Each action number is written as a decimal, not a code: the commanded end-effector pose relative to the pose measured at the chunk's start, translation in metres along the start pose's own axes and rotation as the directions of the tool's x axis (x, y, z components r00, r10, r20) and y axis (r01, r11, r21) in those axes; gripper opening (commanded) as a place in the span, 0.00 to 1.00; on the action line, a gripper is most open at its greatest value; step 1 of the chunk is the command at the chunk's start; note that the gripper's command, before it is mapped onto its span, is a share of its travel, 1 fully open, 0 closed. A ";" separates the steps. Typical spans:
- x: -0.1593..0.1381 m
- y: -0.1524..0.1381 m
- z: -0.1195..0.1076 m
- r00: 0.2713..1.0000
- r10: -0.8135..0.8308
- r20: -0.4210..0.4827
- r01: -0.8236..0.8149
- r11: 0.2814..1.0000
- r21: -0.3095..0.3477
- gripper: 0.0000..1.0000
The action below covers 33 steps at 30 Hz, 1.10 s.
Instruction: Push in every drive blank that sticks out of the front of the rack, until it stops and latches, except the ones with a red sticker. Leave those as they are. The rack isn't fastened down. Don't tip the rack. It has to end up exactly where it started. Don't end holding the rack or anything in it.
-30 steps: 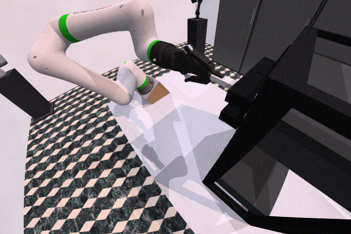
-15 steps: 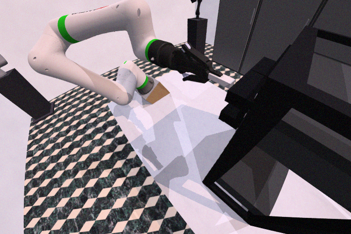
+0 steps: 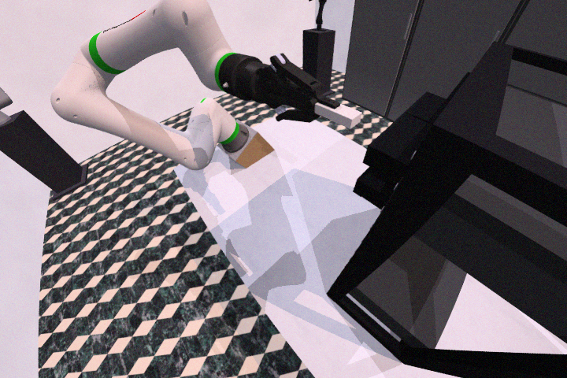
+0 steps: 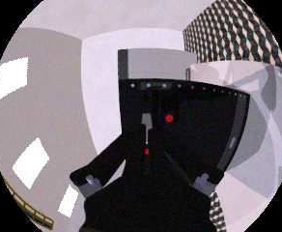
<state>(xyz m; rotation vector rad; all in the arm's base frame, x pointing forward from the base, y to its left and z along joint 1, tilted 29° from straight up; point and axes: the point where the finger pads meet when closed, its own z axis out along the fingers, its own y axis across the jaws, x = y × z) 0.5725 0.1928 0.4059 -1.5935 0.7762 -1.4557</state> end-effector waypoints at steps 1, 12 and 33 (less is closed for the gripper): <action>0.001 0.000 0.007 1.000 -0.001 0.004 0.001 1.000 -0.010 0.00; 0.001 0.000 0.038 1.000 -0.001 0.004 0.001 1.000 -0.010 0.00; 0.001 0.000 0.038 1.000 -0.001 0.004 0.001 1.000 -0.010 0.00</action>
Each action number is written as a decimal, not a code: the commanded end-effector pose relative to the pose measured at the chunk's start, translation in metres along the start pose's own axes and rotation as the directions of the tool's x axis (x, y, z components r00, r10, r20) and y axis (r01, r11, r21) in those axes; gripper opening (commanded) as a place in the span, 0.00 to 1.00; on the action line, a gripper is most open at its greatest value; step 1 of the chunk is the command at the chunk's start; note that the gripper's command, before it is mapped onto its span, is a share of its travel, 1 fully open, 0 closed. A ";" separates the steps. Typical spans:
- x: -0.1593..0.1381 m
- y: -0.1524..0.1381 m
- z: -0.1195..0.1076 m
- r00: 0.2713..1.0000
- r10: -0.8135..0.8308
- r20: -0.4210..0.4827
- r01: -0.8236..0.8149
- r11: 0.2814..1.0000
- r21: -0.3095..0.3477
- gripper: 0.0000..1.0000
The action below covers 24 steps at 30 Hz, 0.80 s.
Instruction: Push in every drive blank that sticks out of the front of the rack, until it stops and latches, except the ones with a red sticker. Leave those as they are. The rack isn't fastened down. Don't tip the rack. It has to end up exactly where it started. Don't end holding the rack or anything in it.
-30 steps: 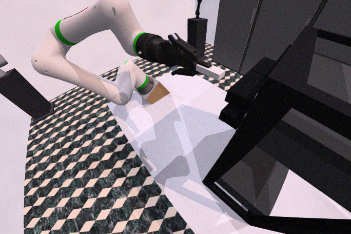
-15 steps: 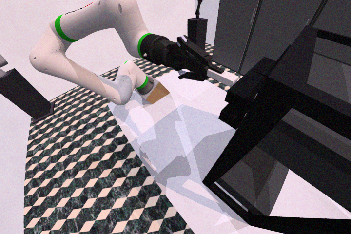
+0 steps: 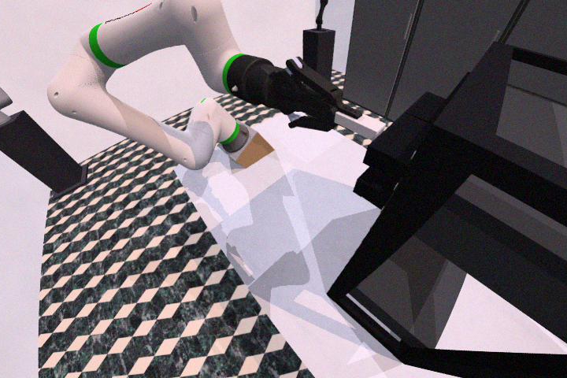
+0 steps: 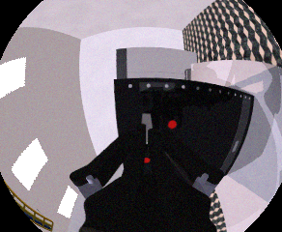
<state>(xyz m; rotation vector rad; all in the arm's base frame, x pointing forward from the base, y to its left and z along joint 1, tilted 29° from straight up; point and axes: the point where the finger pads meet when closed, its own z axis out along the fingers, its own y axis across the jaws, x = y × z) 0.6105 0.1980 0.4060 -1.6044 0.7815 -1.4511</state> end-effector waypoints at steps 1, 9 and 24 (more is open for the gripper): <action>0.000 0.000 0.000 1.000 0.000 0.000 0.000 1.000 0.001 0.00; 0.000 0.000 0.000 1.000 0.000 0.000 0.000 1.000 0.001 0.00; 0.000 0.000 0.010 1.000 0.000 0.000 0.000 1.000 0.001 0.00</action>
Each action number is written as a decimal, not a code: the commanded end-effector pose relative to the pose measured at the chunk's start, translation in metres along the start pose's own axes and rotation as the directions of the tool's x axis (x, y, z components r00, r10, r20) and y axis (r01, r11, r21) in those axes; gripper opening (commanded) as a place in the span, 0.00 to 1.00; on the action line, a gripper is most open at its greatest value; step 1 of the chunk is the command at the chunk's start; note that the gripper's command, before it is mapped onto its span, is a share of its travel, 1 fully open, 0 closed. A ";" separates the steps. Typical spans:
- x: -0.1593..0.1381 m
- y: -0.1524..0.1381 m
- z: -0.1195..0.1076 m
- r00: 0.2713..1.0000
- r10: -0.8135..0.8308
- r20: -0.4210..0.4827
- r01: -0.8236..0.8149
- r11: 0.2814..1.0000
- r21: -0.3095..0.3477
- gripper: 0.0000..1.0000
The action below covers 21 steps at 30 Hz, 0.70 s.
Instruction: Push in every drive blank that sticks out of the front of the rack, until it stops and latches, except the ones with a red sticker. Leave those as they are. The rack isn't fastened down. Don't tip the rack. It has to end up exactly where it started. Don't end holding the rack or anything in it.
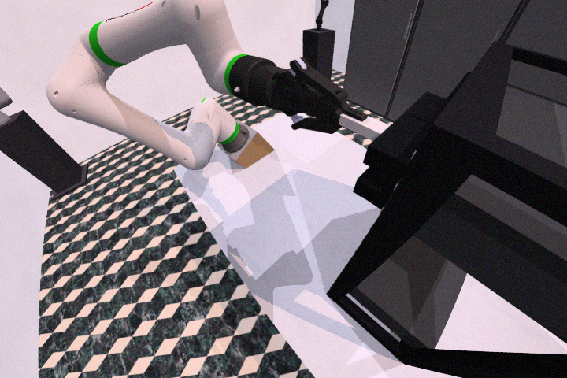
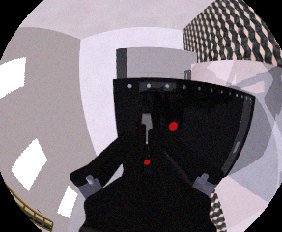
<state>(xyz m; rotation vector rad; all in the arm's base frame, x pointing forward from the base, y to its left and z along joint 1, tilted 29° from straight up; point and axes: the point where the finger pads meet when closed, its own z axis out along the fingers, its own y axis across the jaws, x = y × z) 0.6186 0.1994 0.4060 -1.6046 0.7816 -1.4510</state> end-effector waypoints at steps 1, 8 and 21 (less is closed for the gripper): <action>0.000 0.000 0.002 1.000 0.000 0.000 0.000 1.000 0.001 0.00; 0.000 0.000 0.002 1.000 0.000 0.000 0.000 1.000 0.001 0.00; 0.000 0.000 0.012 1.000 0.000 0.000 0.000 1.000 0.001 0.00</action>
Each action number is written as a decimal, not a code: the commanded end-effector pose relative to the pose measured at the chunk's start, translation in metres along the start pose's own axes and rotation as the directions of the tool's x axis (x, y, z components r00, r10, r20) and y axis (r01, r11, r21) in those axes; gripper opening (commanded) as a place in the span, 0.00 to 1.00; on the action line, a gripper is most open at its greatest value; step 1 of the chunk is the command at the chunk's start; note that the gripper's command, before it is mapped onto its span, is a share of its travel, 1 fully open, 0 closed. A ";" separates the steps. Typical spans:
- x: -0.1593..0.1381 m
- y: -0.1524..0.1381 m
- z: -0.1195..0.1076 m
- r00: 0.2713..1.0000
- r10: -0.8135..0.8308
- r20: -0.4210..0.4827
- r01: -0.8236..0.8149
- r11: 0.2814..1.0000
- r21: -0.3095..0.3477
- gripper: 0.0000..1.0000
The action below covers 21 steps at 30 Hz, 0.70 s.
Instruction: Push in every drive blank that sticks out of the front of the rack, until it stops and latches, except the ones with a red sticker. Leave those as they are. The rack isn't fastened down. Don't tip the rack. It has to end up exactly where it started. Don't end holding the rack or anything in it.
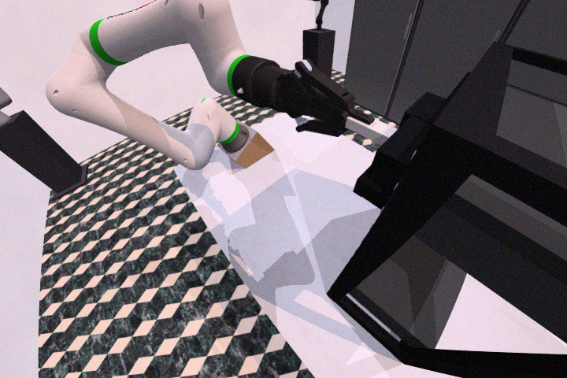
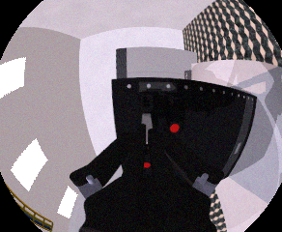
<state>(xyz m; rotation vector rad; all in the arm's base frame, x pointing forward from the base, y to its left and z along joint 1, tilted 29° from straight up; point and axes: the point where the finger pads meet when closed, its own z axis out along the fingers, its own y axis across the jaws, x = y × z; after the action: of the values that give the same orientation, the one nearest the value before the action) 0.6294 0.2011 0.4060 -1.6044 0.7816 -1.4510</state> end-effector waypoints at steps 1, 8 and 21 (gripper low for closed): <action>0.000 0.000 0.001 1.000 0.000 0.000 0.000 1.000 0.001 0.00; 0.000 0.000 0.002 1.000 0.000 0.000 0.000 1.000 0.001 0.00; 0.000 0.000 0.011 1.000 0.000 0.000 0.000 1.000 0.001 0.00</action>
<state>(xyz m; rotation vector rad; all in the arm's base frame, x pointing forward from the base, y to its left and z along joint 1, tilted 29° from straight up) 0.6397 0.2028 0.4059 -1.6043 0.7815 -1.4511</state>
